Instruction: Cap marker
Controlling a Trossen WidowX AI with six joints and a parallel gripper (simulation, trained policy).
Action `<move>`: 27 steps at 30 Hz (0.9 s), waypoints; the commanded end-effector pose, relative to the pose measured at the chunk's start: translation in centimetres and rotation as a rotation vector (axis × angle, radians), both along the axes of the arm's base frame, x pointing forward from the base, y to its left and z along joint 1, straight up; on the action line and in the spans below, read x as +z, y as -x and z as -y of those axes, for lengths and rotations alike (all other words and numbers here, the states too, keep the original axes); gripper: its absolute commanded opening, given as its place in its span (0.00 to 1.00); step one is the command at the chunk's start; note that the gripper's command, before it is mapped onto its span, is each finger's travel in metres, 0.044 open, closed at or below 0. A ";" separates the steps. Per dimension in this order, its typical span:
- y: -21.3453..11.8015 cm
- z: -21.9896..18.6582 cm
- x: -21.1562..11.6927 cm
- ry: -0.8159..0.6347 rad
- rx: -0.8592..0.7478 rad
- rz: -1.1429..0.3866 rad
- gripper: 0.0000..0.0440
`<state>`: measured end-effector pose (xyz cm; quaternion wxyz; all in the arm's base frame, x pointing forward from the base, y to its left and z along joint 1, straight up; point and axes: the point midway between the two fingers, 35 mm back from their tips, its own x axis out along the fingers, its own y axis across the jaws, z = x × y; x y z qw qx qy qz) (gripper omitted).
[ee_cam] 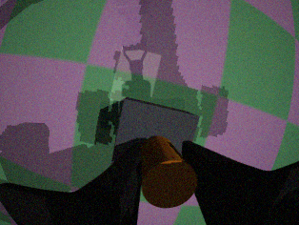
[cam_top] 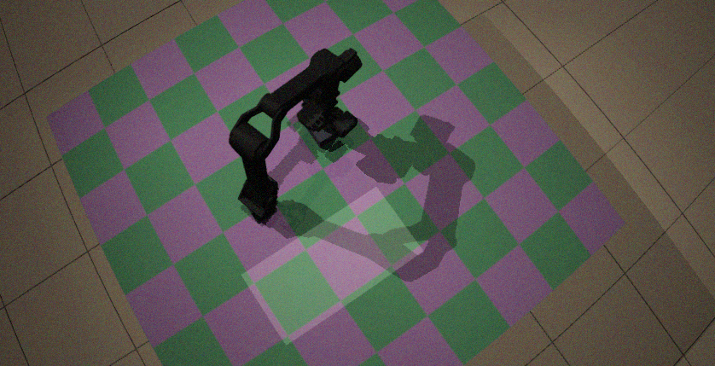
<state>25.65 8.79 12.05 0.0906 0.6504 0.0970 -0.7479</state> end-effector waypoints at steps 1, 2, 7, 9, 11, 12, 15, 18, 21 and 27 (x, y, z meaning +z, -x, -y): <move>1.5 0.1 -1.0 0.000 0.011 -0.070 0.29; 1.5 0.1 -1.0 0.000 0.011 -0.070 0.30; 2.0 0.1 -0.9 -0.005 0.017 -0.083 0.37; 2.4 0.2 -0.7 -0.013 0.023 -0.091 0.44; 2.8 0.2 -0.5 -0.020 0.027 -0.095 0.52; 2.9 0.2 -0.5 -0.023 0.029 -0.095 0.58; 3.2 0.2 -0.4 -0.031 0.033 -0.090 0.76; 3.4 0.2 -0.3 -0.040 0.033 -0.078 0.93; 3.4 0.1 -0.1 -0.052 0.033 -0.054 1.00; 2.9 -0.2 1.5 -0.085 0.033 0.012 1.00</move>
